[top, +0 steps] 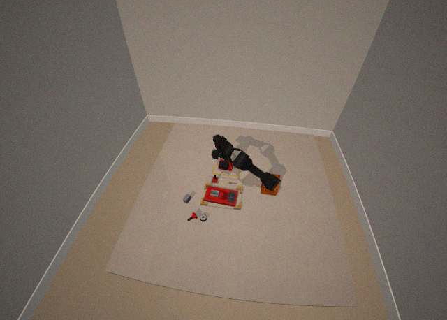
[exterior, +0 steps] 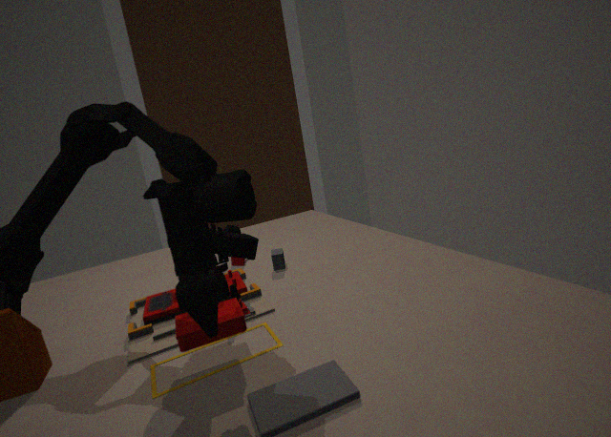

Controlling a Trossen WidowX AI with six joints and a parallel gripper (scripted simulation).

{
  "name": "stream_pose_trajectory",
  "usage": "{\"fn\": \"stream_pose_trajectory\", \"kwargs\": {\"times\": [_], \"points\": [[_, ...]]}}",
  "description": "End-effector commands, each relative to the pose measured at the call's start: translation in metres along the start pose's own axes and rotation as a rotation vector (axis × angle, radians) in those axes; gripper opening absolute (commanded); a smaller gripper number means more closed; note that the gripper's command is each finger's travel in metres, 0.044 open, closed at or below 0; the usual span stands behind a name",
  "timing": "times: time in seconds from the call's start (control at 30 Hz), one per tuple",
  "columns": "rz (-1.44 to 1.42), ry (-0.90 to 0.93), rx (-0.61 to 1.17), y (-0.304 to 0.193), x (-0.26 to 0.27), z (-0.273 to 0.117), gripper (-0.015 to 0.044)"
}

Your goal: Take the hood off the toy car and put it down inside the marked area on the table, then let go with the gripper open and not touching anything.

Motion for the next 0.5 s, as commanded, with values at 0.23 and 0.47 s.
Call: {"fn": "stream_pose_trajectory", "kwargs": {"times": [0.23, 0.47], "points": [[0.005, 0.004, 0.000, -0.001, 0.001, 0.011, 0.0000], [0.005, 0.005, 0.000, -0.002, 0.002, 0.017, 0.0000]]}}
Point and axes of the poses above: the point midway between the two fingers, 35 mm back from their tips, its own z axis out along the fingers, its own x axis across the jaws, y = z × x, the point moved 6 cm from there along -z, back along the fingers, and after that the axes turned 3 degrees about -z, right-handed, at the moved point
